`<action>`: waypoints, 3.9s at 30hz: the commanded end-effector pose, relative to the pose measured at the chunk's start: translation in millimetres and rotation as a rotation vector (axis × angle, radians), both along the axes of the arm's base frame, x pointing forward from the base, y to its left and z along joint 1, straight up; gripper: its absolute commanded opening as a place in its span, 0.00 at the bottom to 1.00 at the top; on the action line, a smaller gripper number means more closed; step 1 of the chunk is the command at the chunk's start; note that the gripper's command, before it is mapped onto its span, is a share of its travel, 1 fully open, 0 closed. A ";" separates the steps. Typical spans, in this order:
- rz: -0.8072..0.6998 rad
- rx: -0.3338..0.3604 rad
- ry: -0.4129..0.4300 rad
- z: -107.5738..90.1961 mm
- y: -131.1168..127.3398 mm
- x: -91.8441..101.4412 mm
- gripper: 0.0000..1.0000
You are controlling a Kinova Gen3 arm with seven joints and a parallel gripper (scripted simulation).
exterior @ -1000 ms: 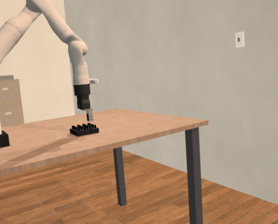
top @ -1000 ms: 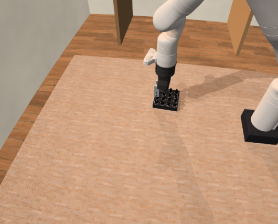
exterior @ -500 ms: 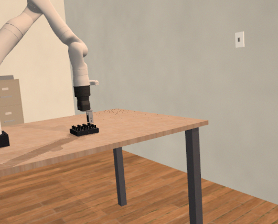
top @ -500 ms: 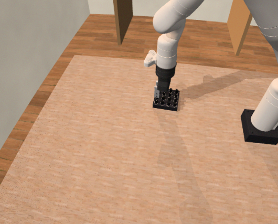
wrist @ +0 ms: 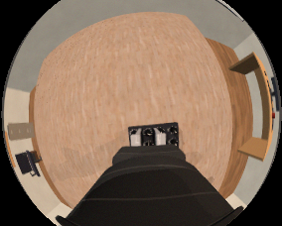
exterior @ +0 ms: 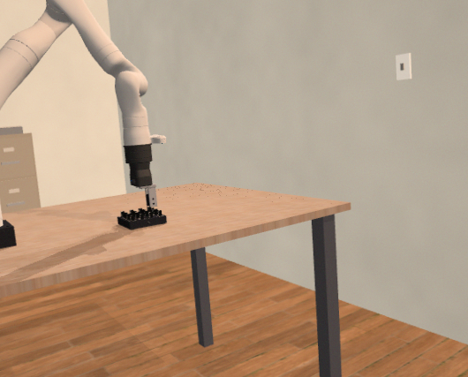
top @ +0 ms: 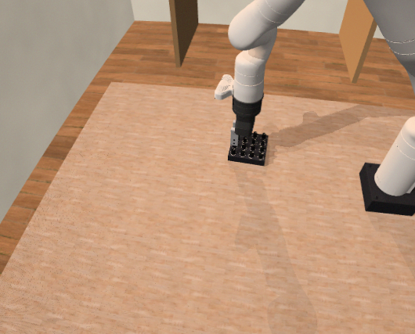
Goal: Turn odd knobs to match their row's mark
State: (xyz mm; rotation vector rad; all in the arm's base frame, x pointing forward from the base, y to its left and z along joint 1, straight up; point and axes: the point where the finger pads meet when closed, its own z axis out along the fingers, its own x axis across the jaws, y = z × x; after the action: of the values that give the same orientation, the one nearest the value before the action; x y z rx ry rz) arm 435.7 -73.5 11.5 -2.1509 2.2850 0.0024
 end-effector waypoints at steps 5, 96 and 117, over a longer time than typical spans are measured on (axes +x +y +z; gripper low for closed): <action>0.000 0.000 -0.002 0.7 -0.1 0.6 0.46; 0.000 0.000 -0.002 -13.3 0.0 0.6 0.30; 0.000 0.000 -0.002 -13.3 0.0 0.6 0.30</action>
State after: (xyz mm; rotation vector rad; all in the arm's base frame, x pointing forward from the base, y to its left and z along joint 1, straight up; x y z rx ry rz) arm 435.8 -73.4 -2.5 -2.1510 2.2849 0.0024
